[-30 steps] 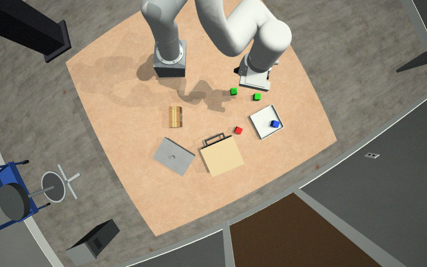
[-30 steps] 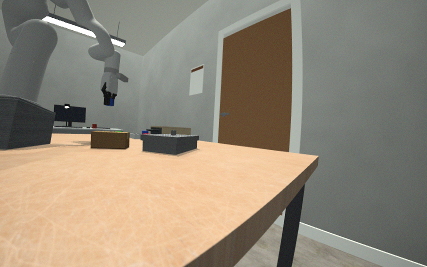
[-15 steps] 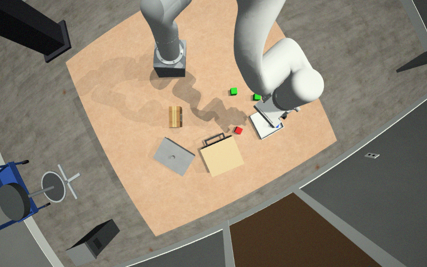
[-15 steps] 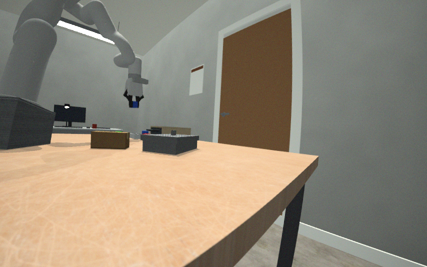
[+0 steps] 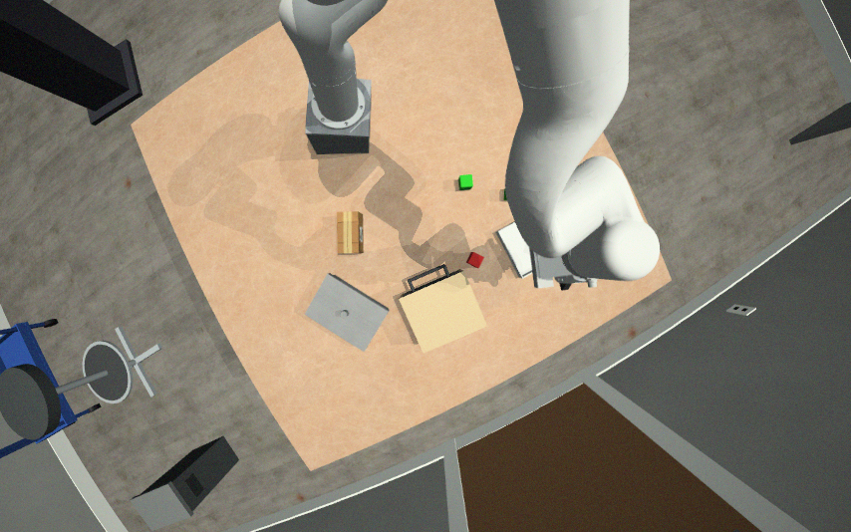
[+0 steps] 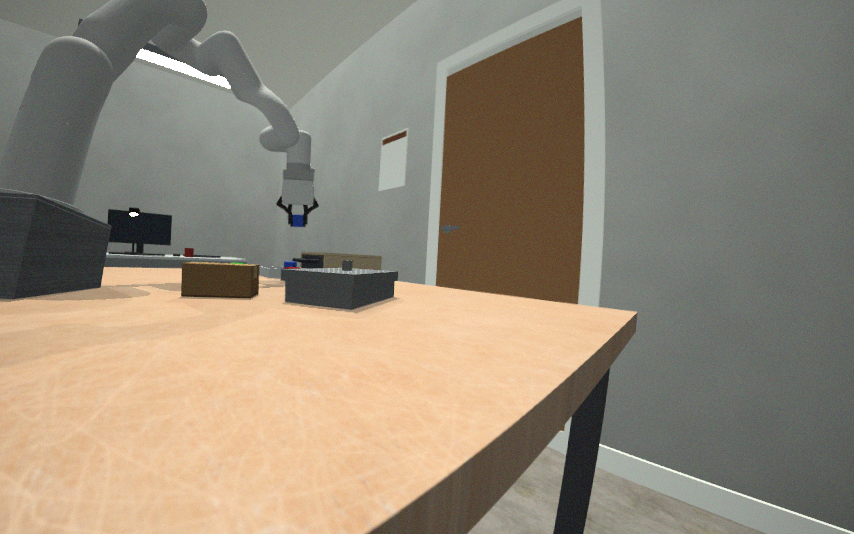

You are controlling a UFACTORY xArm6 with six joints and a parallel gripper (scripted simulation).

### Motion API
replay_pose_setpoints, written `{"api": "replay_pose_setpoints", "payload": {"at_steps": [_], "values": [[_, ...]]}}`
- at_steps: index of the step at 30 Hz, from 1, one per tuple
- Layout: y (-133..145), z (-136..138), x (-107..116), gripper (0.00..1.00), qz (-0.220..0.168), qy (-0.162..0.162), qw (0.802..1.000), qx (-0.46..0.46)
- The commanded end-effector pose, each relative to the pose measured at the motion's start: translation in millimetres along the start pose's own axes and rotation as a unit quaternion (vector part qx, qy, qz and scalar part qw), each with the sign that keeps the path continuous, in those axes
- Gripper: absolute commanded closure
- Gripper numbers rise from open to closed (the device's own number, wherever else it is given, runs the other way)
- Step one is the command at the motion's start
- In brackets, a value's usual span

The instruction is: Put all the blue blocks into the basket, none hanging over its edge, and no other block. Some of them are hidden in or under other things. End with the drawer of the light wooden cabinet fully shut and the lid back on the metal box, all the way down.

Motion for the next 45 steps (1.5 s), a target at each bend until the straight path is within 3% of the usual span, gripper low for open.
{"api": "replay_pose_setpoints", "payload": {"at_steps": [1,6,45], "values": [[12.4,-8.4,-1.0,1.00,0.037,0.008,0.990,-0.133],[16.3,-10.9,-1.5,1.00,0.059,0.013,0.976,-0.210],[15.9,-10.7,-6.9,1.00,0.060,0.014,0.976,-0.210]]}}
Point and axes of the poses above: the point where the finger pads meet when closed, its own x axis back along the fingers, its own z axis across the jaws, y = z × x, the point moved 10 cm from there along x, back along the fingers, and after that the axes turned 5 degrees about -x, right-handed, at the moved point
